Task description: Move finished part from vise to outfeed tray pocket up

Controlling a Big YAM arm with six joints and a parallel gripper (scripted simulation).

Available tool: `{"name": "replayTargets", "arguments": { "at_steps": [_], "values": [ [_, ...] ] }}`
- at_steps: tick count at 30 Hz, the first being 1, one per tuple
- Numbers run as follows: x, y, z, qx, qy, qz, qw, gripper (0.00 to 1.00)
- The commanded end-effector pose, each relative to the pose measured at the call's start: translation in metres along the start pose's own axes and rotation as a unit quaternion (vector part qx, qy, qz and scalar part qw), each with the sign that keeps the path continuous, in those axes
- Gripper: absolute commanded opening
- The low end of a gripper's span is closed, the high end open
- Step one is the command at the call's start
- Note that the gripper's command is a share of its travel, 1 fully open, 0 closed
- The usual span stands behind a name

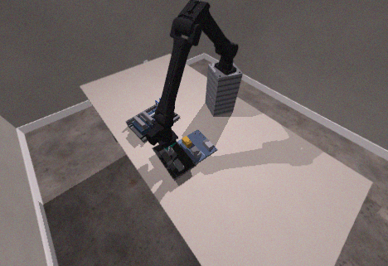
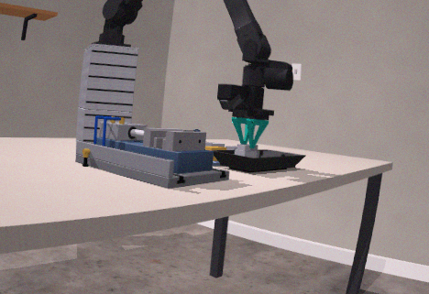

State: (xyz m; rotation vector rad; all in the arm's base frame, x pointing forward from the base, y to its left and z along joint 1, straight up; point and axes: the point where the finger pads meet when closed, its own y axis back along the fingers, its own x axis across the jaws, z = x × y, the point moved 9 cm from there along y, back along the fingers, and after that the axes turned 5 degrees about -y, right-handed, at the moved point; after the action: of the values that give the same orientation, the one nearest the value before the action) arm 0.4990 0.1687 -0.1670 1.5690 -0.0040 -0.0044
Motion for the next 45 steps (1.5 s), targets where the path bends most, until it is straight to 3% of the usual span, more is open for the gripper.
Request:
{"name": "replayTargets", "arguments": {
  "at_steps": [1, 4, 8, 12, 45],
  "values": [
    [0.0169, 0.003, -0.0082, 0.005, -0.001, 0.021, 1.0, 0.0],
    [0.0209, 0.0094, -0.0096, 0.008, -0.001, 0.027, 1.0, 0.0],
    [0.0169, 0.0021, -0.0082, 0.005, -0.001, 0.02, 1.0, 0.0],
    [0.0212, 0.0098, -0.0096, 0.008, -0.001, 0.027, 1.0, 0.0],
    [0.021, 0.0092, -0.0096, 0.007, -0.001, 0.027, 1.0, 0.0]
  ]
}}
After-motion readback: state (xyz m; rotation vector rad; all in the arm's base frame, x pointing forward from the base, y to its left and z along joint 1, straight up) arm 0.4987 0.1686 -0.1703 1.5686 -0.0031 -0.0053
